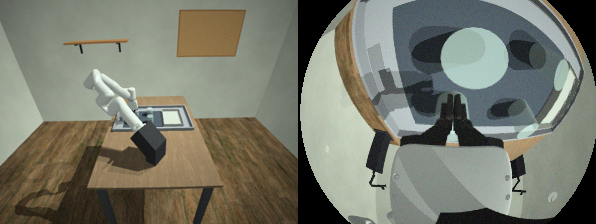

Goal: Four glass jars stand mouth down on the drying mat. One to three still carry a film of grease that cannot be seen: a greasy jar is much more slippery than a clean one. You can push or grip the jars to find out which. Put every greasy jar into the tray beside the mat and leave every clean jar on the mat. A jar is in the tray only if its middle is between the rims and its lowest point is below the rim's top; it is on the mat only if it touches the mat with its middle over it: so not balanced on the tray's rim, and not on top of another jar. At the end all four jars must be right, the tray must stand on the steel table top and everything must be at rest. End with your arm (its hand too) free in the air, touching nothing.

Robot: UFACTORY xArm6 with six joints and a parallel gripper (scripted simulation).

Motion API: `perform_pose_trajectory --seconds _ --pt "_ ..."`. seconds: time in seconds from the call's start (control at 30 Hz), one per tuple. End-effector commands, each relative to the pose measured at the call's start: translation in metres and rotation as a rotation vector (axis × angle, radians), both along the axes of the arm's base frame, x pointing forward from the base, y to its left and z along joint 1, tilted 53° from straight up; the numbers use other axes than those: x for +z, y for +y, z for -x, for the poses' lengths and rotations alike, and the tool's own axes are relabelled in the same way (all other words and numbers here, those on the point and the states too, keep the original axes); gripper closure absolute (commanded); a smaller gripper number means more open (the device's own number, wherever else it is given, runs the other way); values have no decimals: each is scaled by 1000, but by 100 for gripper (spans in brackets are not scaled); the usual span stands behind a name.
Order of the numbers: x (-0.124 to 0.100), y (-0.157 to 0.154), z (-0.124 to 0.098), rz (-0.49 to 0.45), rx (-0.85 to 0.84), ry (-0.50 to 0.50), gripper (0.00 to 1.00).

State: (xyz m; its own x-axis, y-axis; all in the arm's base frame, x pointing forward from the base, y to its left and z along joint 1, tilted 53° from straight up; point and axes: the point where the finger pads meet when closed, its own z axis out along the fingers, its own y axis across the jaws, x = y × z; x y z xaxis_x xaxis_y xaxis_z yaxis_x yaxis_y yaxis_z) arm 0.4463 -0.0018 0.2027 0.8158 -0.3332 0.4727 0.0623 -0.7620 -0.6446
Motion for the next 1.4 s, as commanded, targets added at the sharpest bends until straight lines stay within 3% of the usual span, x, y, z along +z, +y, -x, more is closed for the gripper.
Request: perform_pose_trajectory --seconds 0.0,1.37 --pt "1 0 0 1 -1 -2 100" --pt "-2 1 4 1 -1 -2 100"
